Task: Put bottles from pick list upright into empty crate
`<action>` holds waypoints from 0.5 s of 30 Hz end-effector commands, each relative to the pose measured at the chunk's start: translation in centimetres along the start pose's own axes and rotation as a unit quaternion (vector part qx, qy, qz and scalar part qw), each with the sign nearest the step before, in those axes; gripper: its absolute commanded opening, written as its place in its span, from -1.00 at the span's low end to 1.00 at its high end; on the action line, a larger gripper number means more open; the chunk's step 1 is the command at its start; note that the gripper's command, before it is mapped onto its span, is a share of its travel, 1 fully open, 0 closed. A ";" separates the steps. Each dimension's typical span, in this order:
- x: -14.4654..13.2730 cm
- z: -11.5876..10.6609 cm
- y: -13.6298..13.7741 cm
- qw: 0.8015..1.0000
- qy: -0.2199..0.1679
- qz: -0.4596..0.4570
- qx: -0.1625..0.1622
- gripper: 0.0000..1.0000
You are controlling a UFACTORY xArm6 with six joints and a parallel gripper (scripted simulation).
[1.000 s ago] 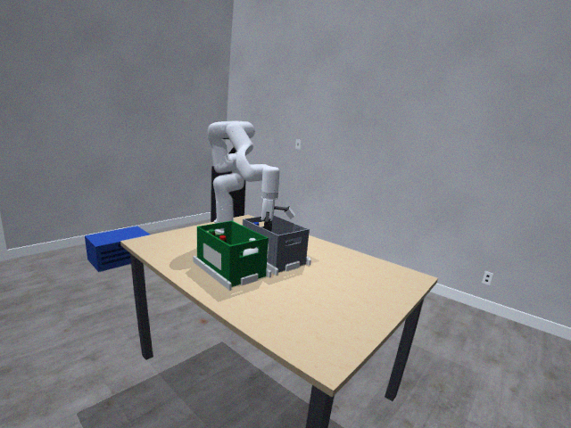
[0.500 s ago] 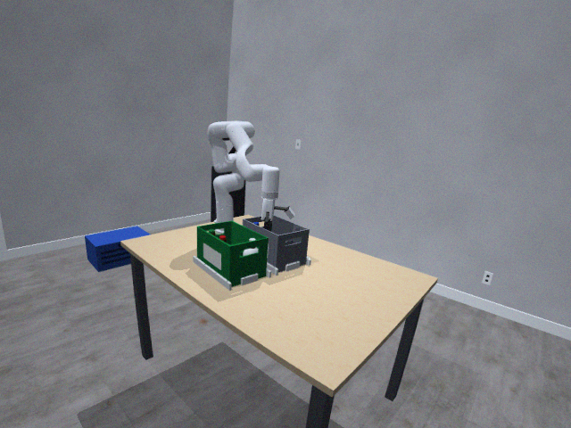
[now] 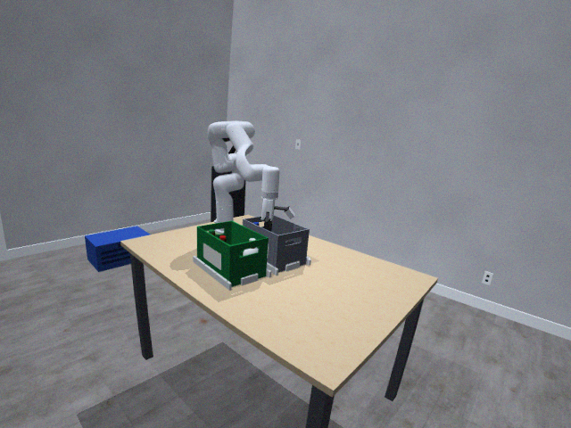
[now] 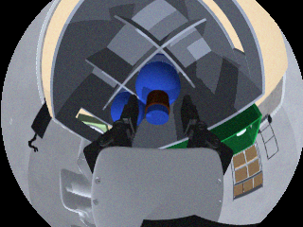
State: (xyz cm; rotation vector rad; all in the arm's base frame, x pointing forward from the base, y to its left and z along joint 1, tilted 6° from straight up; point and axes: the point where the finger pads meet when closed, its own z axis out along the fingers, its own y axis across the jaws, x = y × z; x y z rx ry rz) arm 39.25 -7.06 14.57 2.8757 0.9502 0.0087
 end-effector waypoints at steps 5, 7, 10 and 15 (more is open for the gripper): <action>0.1 -0.4 0.1 1.000 0.001 0.000 -0.001 0.29; 0.1 -0.9 0.1 1.000 0.001 0.000 -0.001 0.29; 0.1 -1.7 0.1 1.000 0.001 0.000 -0.001 0.29; 0.1 -3.1 0.1 1.000 0.001 0.000 -0.001 0.29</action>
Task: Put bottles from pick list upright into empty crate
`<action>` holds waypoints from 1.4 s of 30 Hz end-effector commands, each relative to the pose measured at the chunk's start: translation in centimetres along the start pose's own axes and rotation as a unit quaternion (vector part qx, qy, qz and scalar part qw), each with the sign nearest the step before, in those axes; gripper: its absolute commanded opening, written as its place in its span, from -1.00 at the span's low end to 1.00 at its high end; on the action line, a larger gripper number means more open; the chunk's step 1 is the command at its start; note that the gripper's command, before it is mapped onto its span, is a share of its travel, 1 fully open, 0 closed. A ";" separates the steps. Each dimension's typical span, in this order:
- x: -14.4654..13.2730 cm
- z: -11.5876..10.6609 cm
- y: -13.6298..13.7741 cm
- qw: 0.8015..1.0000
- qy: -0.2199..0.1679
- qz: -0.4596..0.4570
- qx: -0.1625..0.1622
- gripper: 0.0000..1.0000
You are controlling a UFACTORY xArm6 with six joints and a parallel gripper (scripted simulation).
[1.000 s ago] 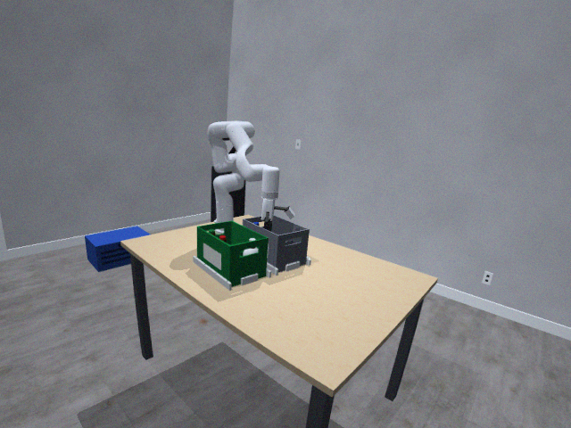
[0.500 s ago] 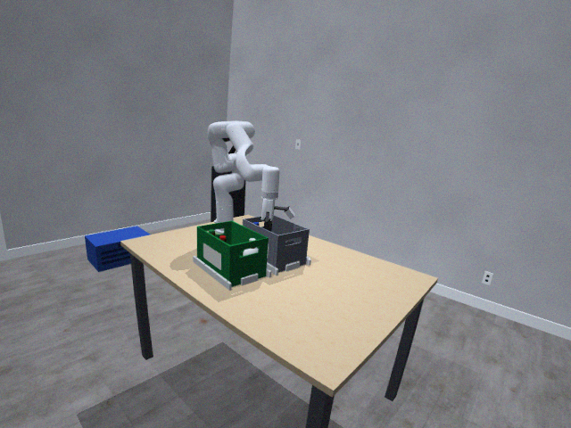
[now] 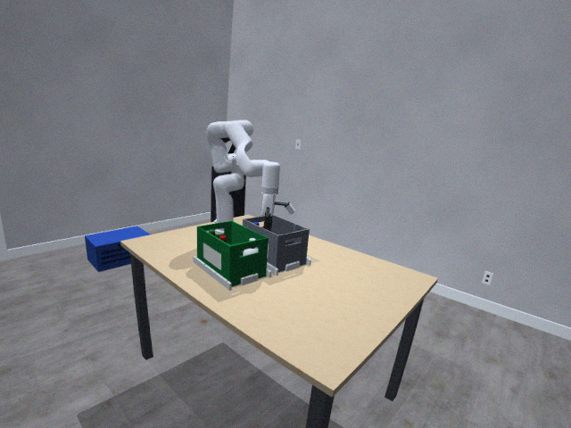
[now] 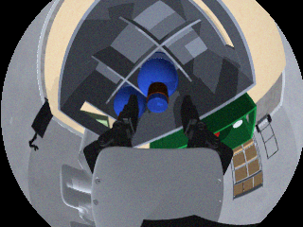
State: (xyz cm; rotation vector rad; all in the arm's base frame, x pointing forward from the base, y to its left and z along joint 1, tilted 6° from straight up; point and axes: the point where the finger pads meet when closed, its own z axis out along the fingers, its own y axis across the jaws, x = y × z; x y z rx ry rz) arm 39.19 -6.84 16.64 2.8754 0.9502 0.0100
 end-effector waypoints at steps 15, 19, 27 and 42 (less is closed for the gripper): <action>0.1 -4.5 0.1 1.000 0.001 0.000 -0.001 0.29; 0.1 -5.5 0.1 1.000 0.001 0.000 -0.001 0.29; 0.1 -6.6 0.1 1.000 0.001 0.000 -0.001 0.29; 0.1 -6.6 0.1 1.000 0.001 0.000 -0.001 0.29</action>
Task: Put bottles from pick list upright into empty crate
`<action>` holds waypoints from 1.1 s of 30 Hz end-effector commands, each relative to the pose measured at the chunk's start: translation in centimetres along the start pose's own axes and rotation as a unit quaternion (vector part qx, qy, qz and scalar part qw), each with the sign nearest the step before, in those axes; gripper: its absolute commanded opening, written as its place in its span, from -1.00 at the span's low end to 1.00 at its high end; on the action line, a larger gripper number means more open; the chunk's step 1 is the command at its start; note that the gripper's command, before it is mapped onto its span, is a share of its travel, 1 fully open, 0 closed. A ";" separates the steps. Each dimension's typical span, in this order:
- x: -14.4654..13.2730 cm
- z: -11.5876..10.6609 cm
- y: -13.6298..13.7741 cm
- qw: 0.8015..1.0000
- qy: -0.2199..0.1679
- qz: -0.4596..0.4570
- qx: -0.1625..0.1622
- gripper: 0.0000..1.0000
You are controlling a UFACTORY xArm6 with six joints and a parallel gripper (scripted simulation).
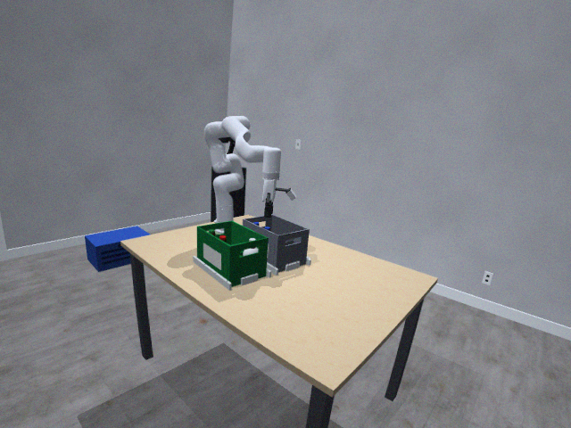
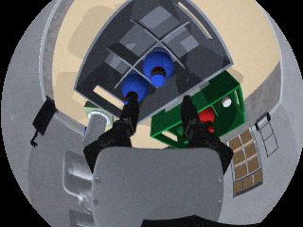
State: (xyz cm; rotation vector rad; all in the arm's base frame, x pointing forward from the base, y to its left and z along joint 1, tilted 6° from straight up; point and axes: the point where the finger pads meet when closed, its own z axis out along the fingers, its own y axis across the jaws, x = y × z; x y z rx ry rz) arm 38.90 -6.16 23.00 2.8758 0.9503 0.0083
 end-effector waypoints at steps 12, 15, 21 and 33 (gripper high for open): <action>0.1 -0.2 0.1 1.000 0.002 0.000 -0.001 0.29; 0.1 -0.2 0.1 1.000 0.002 0.000 -0.001 0.29; 0.1 -0.2 0.1 1.000 0.002 0.000 -0.001 0.29; -0.8 -0.2 2.3 1.000 0.002 0.000 -0.002 0.29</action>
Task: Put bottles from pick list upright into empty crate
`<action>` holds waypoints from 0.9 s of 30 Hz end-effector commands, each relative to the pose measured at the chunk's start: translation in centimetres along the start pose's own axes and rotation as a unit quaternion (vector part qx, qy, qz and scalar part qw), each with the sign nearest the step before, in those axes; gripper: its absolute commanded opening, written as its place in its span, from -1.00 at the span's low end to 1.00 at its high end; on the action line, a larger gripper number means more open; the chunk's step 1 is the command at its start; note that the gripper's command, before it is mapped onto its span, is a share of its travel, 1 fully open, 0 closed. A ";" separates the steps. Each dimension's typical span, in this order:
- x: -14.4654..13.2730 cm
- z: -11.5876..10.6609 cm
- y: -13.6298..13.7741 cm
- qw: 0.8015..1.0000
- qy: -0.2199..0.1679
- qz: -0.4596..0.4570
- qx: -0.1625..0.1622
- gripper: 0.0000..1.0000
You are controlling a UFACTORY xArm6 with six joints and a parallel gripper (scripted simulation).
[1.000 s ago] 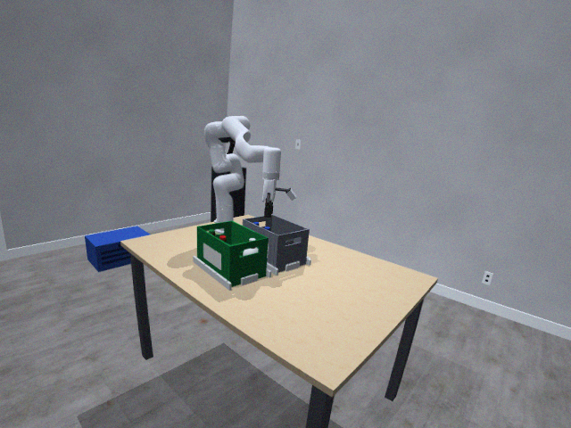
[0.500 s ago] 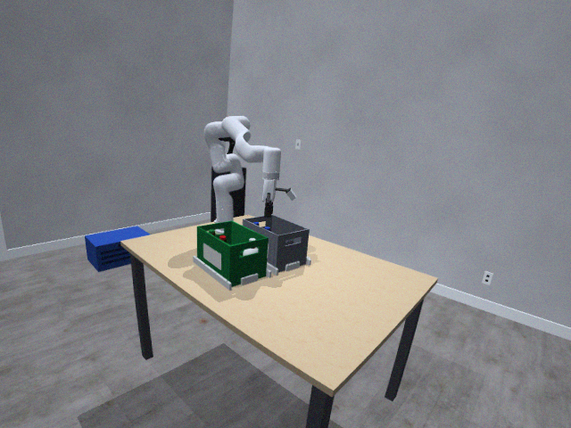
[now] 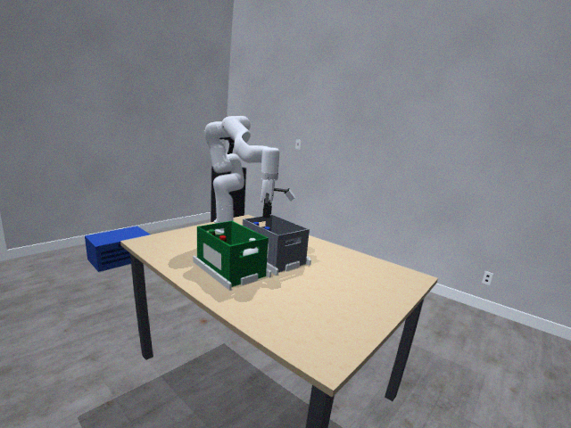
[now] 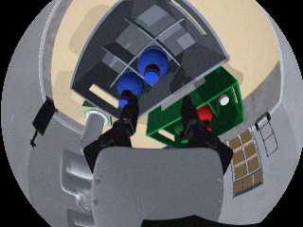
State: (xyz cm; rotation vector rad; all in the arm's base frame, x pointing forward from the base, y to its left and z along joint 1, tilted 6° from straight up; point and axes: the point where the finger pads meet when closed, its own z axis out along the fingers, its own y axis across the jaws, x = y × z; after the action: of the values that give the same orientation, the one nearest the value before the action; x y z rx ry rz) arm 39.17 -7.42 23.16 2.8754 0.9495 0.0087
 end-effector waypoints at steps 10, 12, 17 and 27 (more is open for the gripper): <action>-1.6 -0.2 6.0 1.000 0.001 0.000 -0.001 0.29; -1.8 -0.2 6.9 1.000 0.001 0.000 -0.001 0.29; -2.2 -0.2 8.4 1.000 0.001 0.000 -0.002 0.29; -3.6 -0.2 13.2 1.000 0.001 0.000 -0.002 0.29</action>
State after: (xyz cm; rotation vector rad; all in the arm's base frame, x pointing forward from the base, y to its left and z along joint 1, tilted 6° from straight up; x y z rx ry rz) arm 43.35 -18.47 24.51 2.8741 0.9489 0.0101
